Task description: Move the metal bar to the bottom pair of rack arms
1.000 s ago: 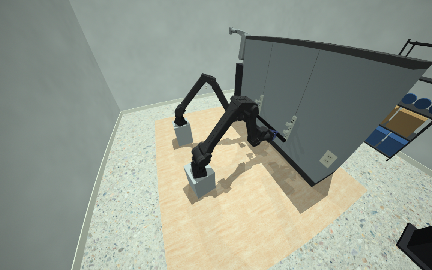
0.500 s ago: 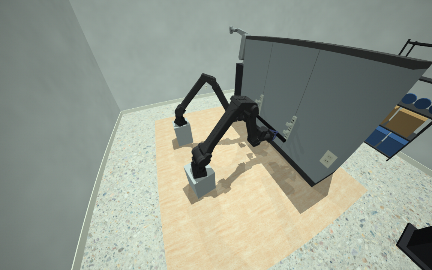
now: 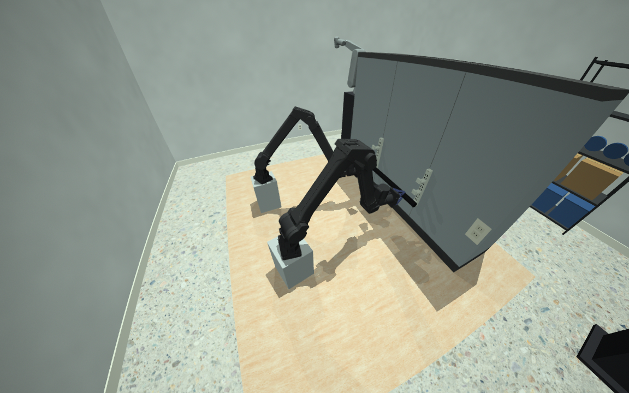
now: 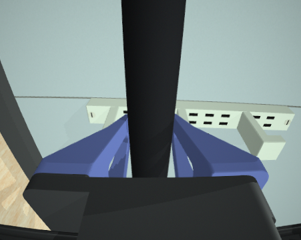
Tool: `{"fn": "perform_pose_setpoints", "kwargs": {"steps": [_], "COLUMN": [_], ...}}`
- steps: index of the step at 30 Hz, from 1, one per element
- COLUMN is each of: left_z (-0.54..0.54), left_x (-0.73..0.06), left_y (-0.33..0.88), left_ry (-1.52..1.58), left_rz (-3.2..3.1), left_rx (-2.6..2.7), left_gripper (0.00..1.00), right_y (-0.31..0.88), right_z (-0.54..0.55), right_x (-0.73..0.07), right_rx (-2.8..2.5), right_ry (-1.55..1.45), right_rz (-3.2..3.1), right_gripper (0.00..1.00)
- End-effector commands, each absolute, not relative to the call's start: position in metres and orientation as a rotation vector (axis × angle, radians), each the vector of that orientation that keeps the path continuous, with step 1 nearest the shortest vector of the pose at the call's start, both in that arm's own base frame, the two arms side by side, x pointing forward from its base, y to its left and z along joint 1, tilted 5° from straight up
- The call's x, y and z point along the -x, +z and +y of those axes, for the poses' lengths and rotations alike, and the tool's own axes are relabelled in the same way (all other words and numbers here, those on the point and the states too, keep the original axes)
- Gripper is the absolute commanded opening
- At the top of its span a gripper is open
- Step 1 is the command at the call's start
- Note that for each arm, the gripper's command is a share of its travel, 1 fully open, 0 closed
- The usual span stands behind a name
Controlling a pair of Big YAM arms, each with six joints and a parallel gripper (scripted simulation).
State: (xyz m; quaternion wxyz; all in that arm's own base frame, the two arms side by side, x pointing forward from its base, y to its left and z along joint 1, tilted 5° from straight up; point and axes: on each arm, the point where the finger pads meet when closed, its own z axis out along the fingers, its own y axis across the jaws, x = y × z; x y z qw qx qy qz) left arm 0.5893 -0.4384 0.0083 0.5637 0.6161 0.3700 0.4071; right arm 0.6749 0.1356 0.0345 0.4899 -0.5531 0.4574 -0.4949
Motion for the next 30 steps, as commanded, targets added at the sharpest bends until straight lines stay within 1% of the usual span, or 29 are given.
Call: {"fn": "perform_pose_setpoints", "kwargs": {"steps": [1,30], "left_z": [-0.433,-0.434], "left_x": [-0.621,-0.633], "left_y": [0.043,0.042], "left_ry": [1.009,1.009], "left_rz": [0.866,0.866], "left_rx": [-1.349,-1.349], "left_gripper": [0.0,0.0], "right_y": [0.095,0.096], "right_z": [0.141,0.144], "right_x": [-0.692,-0.703], "right_rx": [1.251,1.251], "right_ry": [-1.239,-1.239], "right_rz": [1.062,1.062], "right_gripper": [0.0,0.0]}}
